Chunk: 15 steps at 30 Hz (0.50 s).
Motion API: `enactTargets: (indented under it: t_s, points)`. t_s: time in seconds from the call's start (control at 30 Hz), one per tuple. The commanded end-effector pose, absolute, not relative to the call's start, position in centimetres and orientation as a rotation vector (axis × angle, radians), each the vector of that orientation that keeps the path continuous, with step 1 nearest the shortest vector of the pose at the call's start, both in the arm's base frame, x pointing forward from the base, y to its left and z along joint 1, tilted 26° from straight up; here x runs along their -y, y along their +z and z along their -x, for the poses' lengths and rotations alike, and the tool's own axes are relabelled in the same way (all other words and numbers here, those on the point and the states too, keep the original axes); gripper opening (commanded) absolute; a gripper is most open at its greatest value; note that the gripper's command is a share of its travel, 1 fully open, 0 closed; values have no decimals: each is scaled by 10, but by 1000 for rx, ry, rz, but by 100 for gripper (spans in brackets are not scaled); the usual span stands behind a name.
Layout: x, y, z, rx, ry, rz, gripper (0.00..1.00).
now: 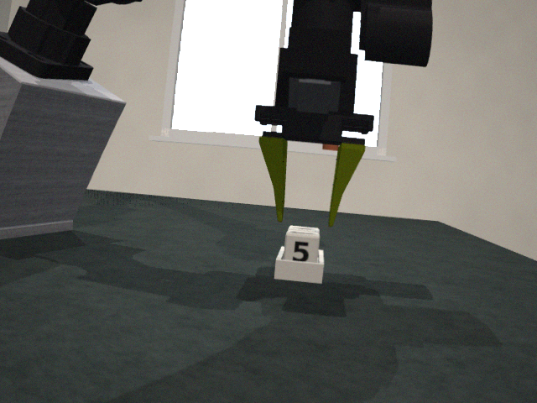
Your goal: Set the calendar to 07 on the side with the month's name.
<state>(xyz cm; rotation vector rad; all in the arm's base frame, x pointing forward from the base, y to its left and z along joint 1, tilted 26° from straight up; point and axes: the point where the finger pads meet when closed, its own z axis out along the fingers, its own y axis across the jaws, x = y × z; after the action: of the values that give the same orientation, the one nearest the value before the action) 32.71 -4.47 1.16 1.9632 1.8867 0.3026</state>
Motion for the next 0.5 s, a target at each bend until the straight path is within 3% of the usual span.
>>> enactTargets:
  t_s: [0.0,0.47]
  points:
    - [48,13,-328,-1882,306,-1954,45]
    - [48,16,-330,-1875,316,-1947,45]
